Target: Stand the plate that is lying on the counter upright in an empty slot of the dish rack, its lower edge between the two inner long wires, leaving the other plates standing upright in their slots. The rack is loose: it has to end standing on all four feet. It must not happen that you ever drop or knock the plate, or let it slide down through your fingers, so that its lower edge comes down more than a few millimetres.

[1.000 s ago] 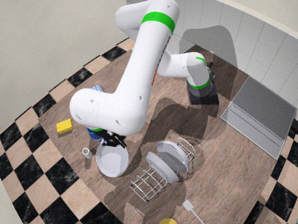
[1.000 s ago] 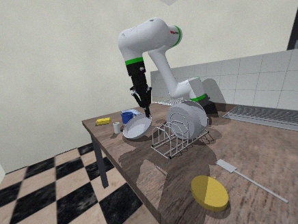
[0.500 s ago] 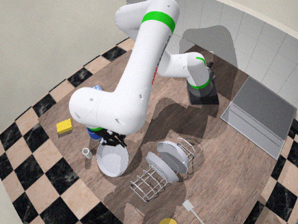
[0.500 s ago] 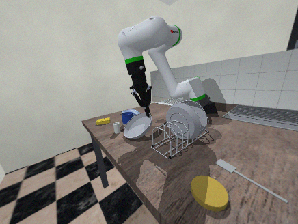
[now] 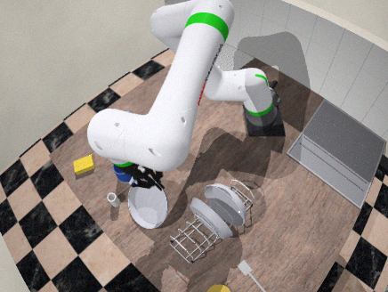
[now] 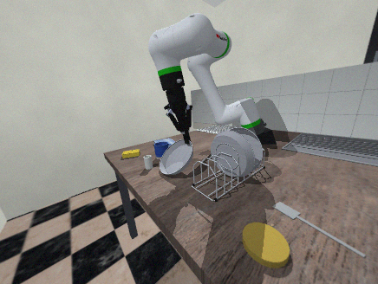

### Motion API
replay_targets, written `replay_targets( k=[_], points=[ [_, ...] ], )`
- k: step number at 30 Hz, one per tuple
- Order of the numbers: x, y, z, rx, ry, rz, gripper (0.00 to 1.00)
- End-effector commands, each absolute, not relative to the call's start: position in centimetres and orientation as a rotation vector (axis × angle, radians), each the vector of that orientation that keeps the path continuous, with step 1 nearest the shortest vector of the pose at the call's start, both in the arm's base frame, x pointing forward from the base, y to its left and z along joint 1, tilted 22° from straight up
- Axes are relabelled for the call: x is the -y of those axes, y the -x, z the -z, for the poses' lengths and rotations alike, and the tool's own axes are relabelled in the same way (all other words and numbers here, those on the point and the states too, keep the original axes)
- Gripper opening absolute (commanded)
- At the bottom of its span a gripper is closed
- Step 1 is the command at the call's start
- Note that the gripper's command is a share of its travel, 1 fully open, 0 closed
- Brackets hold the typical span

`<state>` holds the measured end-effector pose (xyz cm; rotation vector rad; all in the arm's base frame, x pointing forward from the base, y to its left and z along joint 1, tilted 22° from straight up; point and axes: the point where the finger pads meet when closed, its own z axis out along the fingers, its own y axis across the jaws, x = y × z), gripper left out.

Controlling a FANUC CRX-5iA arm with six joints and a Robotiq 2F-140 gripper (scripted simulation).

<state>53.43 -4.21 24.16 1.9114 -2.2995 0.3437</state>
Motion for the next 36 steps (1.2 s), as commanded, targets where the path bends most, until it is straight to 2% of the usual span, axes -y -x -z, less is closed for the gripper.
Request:
replay_targets(
  k=[1,36],
  points=[
    [4.0,-53.3,-24.9,2.300,-1.912,-0.346,0.10],
    [1.4,-51.1,-33.2,2.300,-1.912,-0.346,0.10]
  ],
)
